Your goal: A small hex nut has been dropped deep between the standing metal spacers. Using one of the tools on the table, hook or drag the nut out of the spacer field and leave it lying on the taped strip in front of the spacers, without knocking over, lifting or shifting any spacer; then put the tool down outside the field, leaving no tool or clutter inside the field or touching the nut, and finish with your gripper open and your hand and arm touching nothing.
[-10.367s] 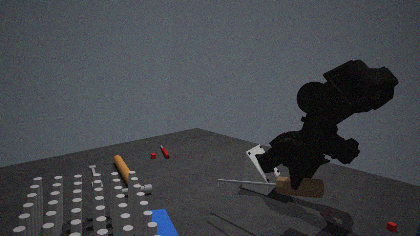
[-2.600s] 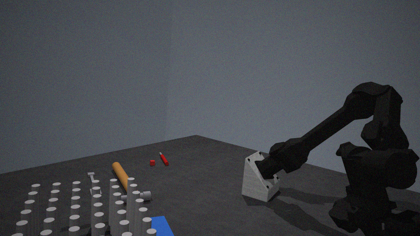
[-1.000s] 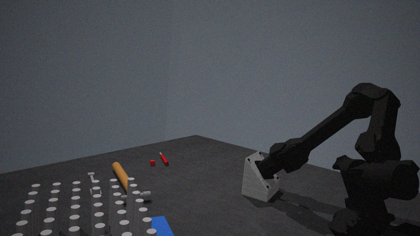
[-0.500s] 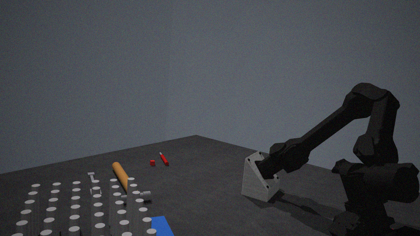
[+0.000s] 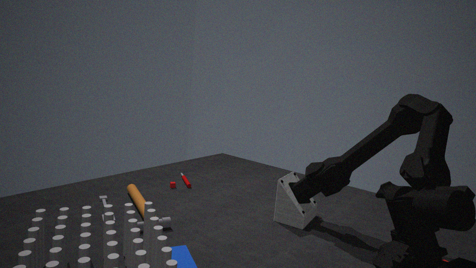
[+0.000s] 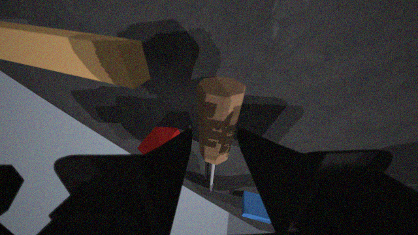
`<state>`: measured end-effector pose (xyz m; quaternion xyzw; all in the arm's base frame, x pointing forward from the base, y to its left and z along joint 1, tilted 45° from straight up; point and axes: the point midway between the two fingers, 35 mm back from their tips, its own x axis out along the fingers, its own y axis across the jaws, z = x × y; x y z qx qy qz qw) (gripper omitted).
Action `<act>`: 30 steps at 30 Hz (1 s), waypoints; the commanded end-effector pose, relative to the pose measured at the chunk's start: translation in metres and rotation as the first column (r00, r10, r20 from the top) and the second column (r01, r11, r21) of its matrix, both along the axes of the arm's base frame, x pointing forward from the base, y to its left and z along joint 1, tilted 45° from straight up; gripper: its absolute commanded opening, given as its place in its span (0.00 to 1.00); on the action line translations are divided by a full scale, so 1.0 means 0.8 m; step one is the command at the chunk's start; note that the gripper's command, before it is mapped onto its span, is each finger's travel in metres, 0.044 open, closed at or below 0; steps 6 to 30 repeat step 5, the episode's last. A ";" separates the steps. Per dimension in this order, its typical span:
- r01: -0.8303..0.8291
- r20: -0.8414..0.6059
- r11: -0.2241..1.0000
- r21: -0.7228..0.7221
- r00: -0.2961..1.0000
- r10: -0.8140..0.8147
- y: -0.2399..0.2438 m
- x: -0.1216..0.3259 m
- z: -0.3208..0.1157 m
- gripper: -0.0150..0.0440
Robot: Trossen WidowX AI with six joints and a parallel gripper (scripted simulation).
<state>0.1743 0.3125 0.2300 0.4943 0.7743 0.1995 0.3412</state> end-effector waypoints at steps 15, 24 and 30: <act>0.000 0.002 1.000 0.000 1.000 0.000 0.000 0.000 0.000 0.97; 0.000 0.002 1.000 0.000 1.000 0.000 0.000 0.000 0.000 0.97; 0.000 0.002 1.000 0.000 1.000 0.000 0.000 0.000 0.000 0.97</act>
